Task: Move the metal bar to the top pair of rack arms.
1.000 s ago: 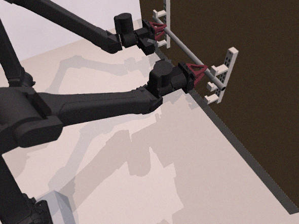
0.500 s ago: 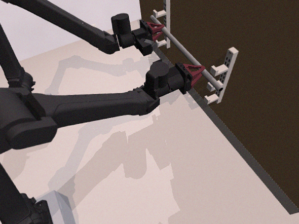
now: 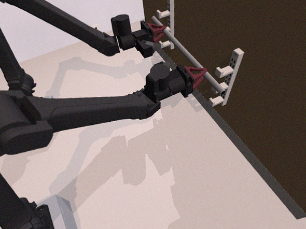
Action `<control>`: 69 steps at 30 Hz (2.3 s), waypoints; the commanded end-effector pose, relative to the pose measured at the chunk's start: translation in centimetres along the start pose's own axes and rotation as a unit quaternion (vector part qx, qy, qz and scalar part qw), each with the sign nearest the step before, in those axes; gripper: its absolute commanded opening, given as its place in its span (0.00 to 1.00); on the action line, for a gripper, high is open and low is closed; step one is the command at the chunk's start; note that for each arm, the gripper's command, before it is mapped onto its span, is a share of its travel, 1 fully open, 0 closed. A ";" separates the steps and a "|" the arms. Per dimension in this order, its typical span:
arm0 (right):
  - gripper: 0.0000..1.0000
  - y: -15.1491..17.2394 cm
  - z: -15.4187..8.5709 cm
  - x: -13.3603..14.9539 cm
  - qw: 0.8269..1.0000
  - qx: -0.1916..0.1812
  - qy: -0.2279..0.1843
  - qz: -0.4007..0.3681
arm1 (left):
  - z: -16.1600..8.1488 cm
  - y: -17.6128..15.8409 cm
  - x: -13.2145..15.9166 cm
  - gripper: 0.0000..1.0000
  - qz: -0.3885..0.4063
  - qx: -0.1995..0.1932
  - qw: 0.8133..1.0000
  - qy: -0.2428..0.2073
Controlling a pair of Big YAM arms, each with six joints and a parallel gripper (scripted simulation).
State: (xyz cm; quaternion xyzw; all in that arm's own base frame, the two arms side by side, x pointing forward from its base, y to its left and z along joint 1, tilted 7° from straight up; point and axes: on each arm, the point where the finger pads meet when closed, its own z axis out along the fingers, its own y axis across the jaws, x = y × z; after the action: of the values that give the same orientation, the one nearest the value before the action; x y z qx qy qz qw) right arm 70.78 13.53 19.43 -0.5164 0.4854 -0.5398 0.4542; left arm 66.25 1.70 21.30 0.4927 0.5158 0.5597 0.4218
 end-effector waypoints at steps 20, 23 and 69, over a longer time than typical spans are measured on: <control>0.00 -4.3 -0.8 0.3 0.999 0.041 0.005 0.014 | -0.7 3.4 0.6 0.00 -0.005 -0.037 0.999 0.009; 0.00 -4.3 -0.8 0.3 0.999 0.041 0.005 0.014 | -0.7 3.4 0.6 0.00 -0.005 -0.037 0.999 0.009; 0.00 -4.0 -6.1 0.5 0.999 0.041 0.005 0.014 | -6.3 2.8 0.5 0.00 -0.005 -0.037 0.999 0.009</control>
State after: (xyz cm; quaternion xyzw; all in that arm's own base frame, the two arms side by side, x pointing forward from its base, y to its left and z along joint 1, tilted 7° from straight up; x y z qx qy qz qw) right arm 65.07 13.83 19.45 -0.5173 0.4845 -0.5391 0.4551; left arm 60.40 0.71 21.18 0.4905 0.5146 0.5618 0.4230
